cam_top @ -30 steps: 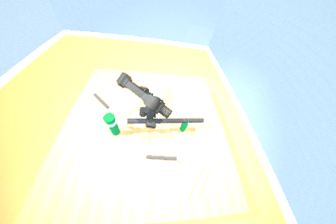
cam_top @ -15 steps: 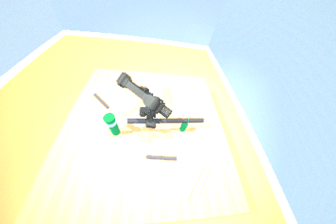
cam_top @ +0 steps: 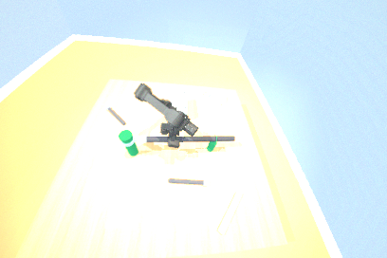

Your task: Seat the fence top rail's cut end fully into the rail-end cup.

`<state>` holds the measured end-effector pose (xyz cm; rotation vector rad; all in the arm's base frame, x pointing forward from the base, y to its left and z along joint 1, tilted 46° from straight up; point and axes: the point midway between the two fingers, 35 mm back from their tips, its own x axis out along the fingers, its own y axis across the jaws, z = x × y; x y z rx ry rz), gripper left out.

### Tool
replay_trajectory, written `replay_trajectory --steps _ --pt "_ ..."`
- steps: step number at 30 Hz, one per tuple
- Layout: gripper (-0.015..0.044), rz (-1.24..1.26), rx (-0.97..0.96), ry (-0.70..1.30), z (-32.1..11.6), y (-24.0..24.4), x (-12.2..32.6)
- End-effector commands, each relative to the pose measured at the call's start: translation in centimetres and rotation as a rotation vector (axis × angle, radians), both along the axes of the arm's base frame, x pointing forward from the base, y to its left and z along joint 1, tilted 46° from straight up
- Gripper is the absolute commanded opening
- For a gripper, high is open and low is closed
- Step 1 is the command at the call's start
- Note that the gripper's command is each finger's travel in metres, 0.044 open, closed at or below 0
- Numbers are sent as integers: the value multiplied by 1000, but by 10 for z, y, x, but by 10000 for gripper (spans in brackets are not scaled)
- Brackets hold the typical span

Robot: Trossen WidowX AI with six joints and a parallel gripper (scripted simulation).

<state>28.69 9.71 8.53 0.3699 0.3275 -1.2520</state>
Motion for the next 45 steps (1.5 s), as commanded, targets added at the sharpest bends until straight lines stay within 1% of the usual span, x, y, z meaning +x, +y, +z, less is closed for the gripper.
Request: replay_trajectory --steps 1,45 --pt "0 0 -7 -7 4 -1 0" --pt "0 -5 1 4 4 -2 0"
